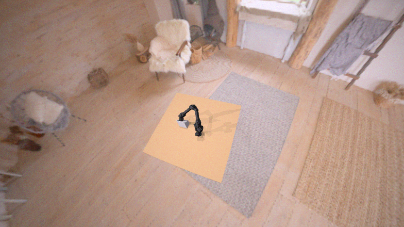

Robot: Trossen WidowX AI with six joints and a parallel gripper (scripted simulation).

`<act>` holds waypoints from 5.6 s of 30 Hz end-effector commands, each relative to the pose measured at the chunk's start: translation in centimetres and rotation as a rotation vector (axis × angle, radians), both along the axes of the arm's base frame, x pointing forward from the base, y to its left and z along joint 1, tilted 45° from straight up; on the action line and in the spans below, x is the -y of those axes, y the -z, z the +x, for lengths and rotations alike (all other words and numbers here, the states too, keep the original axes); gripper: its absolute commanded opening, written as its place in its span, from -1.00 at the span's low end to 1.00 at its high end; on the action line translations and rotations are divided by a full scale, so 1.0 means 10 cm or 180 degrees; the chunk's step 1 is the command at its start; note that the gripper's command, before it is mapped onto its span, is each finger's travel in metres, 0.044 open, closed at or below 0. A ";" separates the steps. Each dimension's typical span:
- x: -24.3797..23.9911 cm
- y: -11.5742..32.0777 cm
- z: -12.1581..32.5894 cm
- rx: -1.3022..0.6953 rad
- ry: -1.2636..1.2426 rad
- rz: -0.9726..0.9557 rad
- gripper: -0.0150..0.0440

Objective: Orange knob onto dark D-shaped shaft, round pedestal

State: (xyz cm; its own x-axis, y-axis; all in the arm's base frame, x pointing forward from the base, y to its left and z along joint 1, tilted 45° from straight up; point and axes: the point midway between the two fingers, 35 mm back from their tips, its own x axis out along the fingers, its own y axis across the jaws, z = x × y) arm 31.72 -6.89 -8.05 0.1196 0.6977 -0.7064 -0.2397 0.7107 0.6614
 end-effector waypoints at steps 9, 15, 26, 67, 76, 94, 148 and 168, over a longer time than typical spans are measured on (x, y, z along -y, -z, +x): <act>0.00 0.02 0.01 0.0011 -0.0004 -0.0004 -0.49; 0.01 -0.01 -0.01 0.0010 -0.0004 -0.0005 -0.49; 0.02 0.00 -0.01 0.0475 -0.0475 -0.0085 -0.49; 0.01 -0.03 -0.03 0.0754 -0.0759 -0.0133 -0.49; 0.02 0.01 0.01 0.0940 -0.0946 -0.0165 -0.49; 0.01 0.00 0.03 0.0941 -0.0946 -0.0165 -0.49; 0.02 0.02 0.03 0.1405 -0.1418 -0.0246 -0.49; 0.01 -0.01 0.02 0.1405 -0.1417 -0.0245 -0.49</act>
